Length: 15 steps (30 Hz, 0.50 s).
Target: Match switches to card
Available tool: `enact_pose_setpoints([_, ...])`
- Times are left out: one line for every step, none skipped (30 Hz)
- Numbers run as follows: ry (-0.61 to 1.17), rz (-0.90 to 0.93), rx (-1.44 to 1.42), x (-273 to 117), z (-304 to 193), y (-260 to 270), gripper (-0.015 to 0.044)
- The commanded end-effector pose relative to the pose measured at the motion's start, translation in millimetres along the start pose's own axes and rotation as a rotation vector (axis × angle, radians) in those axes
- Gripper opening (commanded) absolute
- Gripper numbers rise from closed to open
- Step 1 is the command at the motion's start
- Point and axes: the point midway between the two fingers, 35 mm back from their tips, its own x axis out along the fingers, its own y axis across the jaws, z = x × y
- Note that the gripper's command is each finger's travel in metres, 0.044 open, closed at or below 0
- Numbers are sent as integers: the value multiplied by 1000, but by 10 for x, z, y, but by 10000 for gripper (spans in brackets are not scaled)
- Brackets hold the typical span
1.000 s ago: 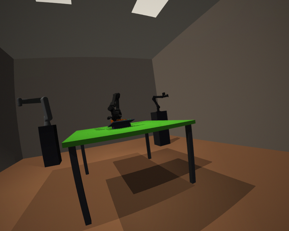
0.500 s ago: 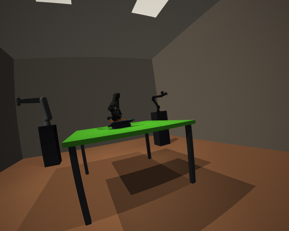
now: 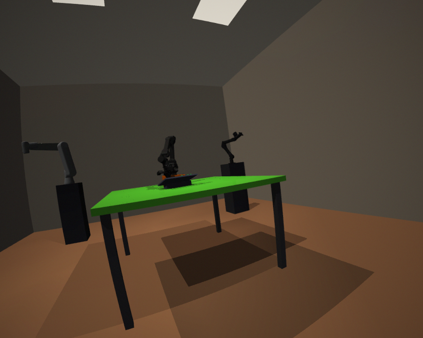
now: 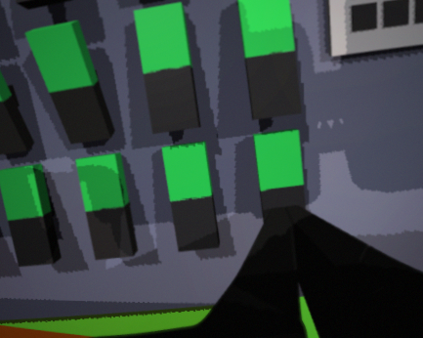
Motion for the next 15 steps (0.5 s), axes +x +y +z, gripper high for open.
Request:
enact_pose_setpoints([-1, -2, 2, 7, 4, -1, 0])
enact_pose_setpoints([-1, -2, 2, 9, 4, -1, 0])
enact_pose_setpoints([-1, -2, 2, 10, 4, -1, 0])
enact_pose_setpoints([-1, -2, 2, 11, 3, -1, 0])
enact_pose_setpoints([-1, -2, 2, 13, 3, -1, 0])
enact_pose_setpoints([-1, -2, 2, 14, 3, -1, 0])
enact_pose_setpoints([-1, -2, 2, 15, 3, -1, 0])
enact_pose_setpoints([-1, -2, 2, 17, 3, -1, 0])
enact_pose_setpoints([-1, -2, 2, 18, 3, -1, 0])
enact_pose_setpoints([-1, -2, 2, 19, 3, -1, 0])
enact_pose_setpoints([-1, -2, 2, 21, 3, -1, 0])
enact_pose_setpoints([-1, -2, 2, 22, 3, -1, 0])
enact_pose_setpoints([-1, -2, 2, 23, 3, -1, 0])
enact_pose_setpoints([-1, -2, 2, 25, 3, -1, 0])
enact_pose_setpoints([-1, -2, 2, 26, 3, -1, 0])
